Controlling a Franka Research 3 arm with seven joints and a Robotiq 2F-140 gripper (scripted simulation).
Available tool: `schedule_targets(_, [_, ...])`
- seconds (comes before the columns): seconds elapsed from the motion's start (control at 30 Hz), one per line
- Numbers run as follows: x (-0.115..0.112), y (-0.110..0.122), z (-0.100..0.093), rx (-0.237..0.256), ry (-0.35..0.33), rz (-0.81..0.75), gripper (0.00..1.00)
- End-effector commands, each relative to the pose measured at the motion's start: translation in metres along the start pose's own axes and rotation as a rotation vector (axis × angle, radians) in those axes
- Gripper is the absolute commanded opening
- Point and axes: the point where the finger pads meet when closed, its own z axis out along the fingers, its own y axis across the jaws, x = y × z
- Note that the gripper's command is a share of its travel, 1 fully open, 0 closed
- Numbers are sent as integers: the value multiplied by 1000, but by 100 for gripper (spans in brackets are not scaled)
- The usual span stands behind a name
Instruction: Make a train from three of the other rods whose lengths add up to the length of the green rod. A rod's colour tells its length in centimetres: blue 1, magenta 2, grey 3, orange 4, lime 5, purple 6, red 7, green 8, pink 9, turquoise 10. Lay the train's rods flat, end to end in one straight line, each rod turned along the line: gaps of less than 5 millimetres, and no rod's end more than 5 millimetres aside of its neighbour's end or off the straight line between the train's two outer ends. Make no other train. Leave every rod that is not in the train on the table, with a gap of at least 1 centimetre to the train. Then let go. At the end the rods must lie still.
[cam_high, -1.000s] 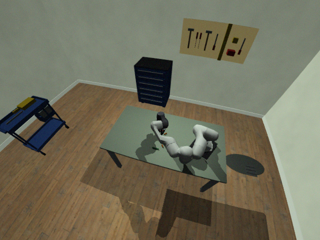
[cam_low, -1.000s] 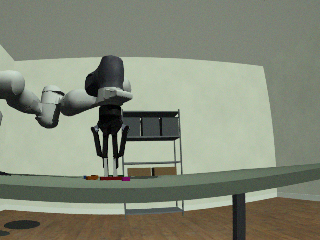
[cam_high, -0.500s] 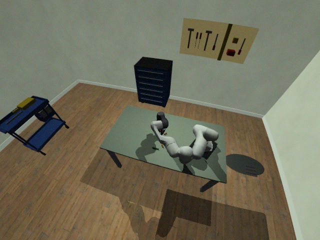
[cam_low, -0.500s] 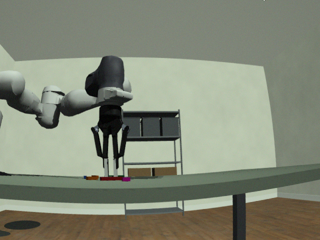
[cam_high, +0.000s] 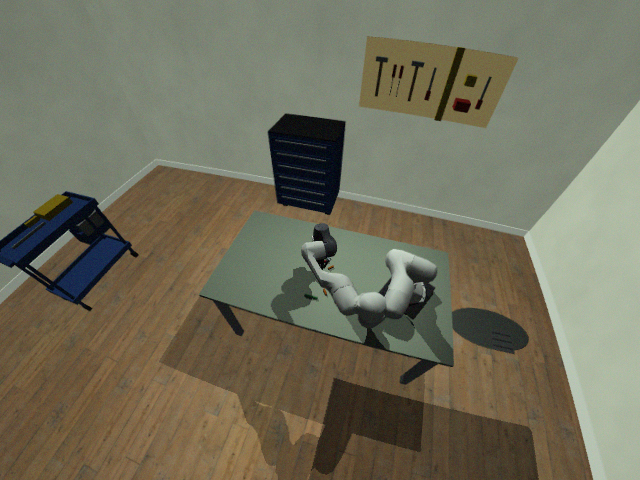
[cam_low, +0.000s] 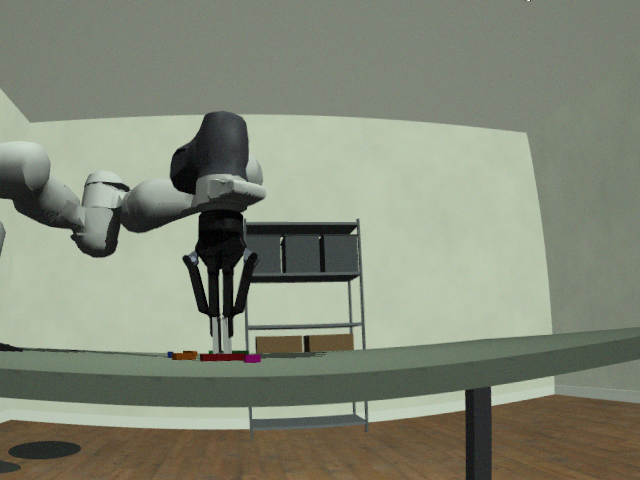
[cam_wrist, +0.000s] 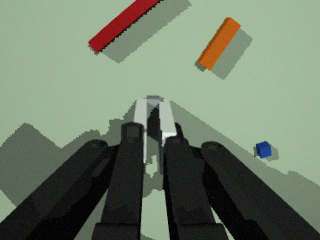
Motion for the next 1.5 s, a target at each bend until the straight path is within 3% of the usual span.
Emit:
schedule_targets(0.0, [0,0,1,3,2,4,3])
schedule_targets(1.0, [0,0,-3,3,2,4,3])
schedule_targets(1.17, [0,0,-24,3,2,4,3])
schedule_targets(1.23, [0,0,-24,3,2,4,3])
schedule_targets(1.47, [0,0,-76,3,2,4,3])
